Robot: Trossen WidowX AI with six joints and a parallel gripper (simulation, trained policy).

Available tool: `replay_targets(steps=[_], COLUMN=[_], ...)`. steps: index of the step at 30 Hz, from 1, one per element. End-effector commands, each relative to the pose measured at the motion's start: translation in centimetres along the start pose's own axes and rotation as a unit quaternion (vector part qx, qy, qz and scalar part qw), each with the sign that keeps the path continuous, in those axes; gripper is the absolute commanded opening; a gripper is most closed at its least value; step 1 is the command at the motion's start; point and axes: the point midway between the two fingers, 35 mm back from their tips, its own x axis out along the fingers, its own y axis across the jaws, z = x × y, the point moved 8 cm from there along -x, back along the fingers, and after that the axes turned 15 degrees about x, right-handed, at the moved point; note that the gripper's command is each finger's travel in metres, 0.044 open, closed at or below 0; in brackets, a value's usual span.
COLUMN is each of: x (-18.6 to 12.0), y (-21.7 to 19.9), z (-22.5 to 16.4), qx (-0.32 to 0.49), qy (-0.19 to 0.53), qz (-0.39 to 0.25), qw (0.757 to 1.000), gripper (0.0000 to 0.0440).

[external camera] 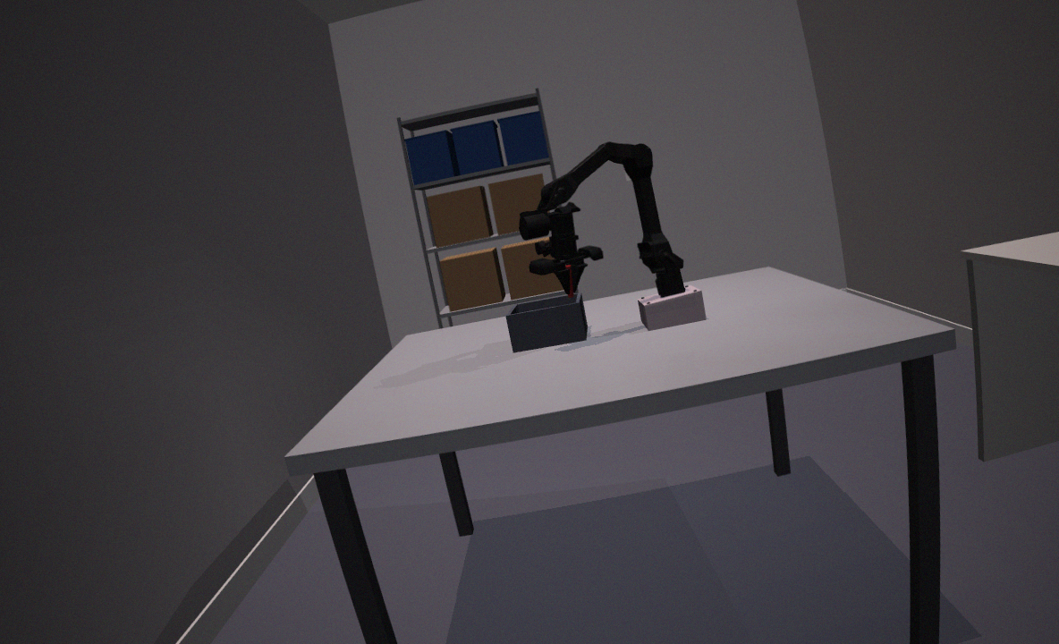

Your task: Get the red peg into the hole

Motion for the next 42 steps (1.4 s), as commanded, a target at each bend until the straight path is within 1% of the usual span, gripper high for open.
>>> replay_targets(steps=[1,9,17,27,35,37,38,42], x=[-0.3,0.4,2.0,4.6,7.0,7.5,7.8,8.8], y=[0.7,2.0,3.0,3.6,3.5,3.4,3.4,3.4], z=[1.5,5.0,8.4,11.7,12.7,12.7,12.7,12.9], qx=[0.017,0.046,0.054,0.032,0.001,-0.007,-0.011,-0.019], qy=[-0.011,-0.031,-0.041,-0.028,-0.004,0.004,0.008,0.022], qz=[0.007,0.012,0.011,0.005,-0.003,-0.007,-0.009,-0.016], qw=[1.0,0.998,0.998,0.999,1.0,1.0,1.0,0.999], gripper=[0.0,0.0,0.0,0.0,0.0001,0.0014,0.0029,0.012])
